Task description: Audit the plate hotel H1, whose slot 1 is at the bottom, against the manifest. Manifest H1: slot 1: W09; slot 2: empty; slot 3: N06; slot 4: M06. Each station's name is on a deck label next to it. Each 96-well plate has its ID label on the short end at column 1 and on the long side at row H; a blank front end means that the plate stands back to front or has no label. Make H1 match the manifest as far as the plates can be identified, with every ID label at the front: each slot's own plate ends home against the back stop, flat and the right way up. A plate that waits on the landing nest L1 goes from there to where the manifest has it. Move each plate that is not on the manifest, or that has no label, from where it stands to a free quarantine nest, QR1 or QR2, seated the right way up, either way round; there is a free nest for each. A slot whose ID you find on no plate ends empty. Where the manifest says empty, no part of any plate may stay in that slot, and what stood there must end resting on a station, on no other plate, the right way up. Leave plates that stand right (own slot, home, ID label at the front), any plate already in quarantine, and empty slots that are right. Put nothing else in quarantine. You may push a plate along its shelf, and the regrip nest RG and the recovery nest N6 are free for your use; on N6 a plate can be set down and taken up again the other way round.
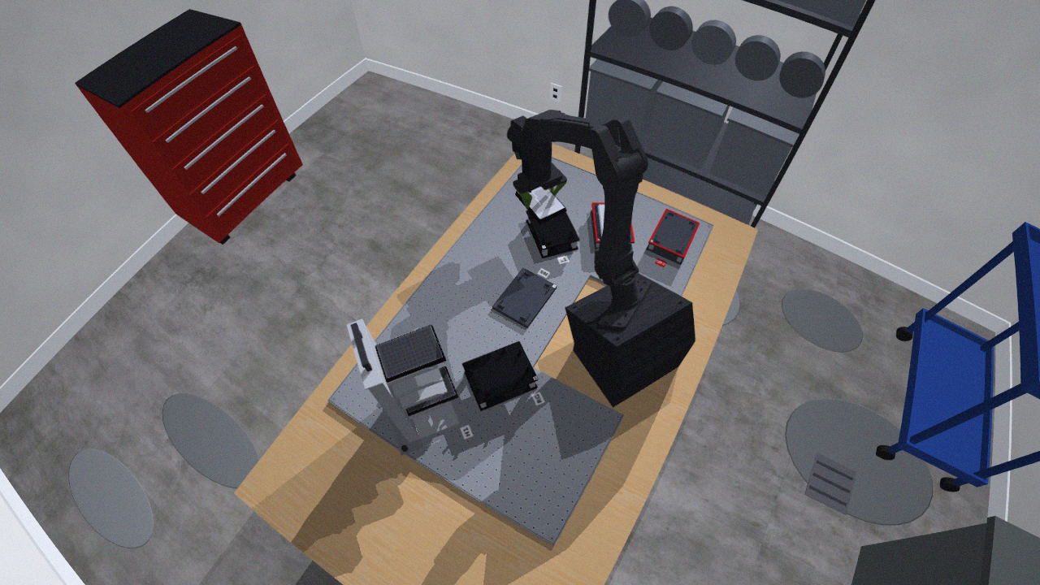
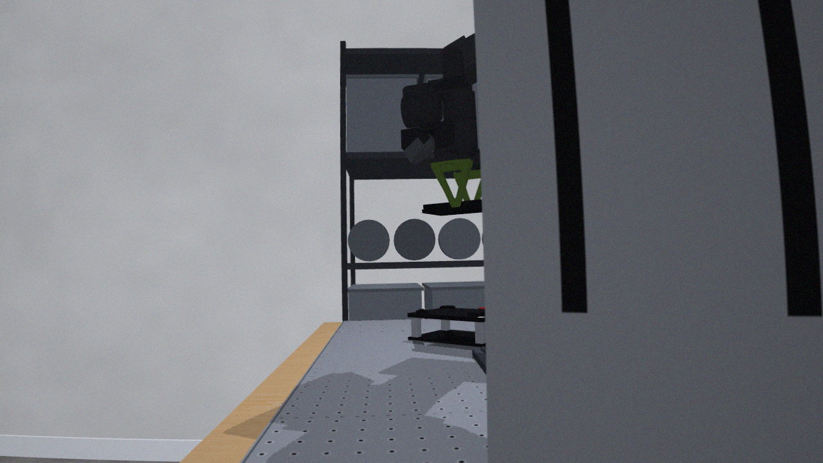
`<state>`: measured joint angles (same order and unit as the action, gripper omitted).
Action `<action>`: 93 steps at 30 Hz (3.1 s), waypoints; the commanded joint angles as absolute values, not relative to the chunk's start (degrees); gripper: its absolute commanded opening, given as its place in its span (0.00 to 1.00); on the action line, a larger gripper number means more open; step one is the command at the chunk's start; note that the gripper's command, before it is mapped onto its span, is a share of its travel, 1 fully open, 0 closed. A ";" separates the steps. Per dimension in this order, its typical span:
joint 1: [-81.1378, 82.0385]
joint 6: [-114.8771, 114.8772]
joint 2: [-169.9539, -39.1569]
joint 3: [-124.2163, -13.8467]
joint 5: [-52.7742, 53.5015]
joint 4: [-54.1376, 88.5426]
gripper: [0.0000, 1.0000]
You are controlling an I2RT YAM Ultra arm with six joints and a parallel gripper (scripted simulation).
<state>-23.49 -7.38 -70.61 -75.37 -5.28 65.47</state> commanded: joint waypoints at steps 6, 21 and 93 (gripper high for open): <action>-31.35 -8.93 -67.82 -74.11 -0.49 65.05 0.85; -43.79 -10.55 -69.23 -75.80 5.74 65.82 0.85; -90.26 -4.30 -88.08 -82.41 25.33 69.50 0.85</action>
<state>-88.23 -1.23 -86.83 -83.57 24.10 68.66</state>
